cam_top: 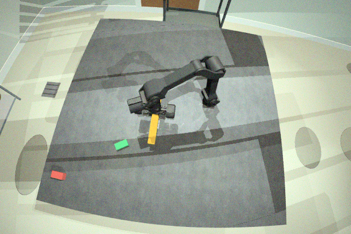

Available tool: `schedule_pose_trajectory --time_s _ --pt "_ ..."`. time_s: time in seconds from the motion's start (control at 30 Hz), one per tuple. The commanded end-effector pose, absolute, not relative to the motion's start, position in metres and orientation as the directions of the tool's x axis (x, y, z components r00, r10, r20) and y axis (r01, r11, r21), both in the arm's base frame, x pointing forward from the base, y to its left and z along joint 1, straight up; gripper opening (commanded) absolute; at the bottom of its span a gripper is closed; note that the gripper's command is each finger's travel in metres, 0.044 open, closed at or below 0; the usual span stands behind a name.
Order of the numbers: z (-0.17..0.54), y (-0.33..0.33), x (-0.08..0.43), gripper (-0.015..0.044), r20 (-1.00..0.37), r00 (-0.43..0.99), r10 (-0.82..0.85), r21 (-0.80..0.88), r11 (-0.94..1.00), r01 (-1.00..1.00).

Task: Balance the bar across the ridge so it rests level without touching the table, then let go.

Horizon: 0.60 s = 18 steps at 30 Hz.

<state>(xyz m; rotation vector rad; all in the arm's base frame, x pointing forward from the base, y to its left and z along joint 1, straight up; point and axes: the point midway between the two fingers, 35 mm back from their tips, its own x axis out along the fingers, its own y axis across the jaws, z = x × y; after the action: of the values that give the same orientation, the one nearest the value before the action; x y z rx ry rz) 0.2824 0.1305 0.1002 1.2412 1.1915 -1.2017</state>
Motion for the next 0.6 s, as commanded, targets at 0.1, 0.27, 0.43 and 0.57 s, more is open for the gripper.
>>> schedule_pose_trajectory --time_s 0.1,0.27,0.43,0.57 --pt "0.0996 0.1309 0.283 0.0 -1.0 0.026 0.012 0.026 -0.021 0.999" --pt "0.0992 0.131 0.283 0.0 -1.0 0.026 0.012 0.026 -0.021 0.999" --pt "0.0987 0.131 0.283 0.0 -1.0 0.026 0.012 0.026 -0.021 0.999" --pt "0.0984 0.131 0.283 0.0 -1.0 0.026 0.012 0.026 -0.021 0.999"
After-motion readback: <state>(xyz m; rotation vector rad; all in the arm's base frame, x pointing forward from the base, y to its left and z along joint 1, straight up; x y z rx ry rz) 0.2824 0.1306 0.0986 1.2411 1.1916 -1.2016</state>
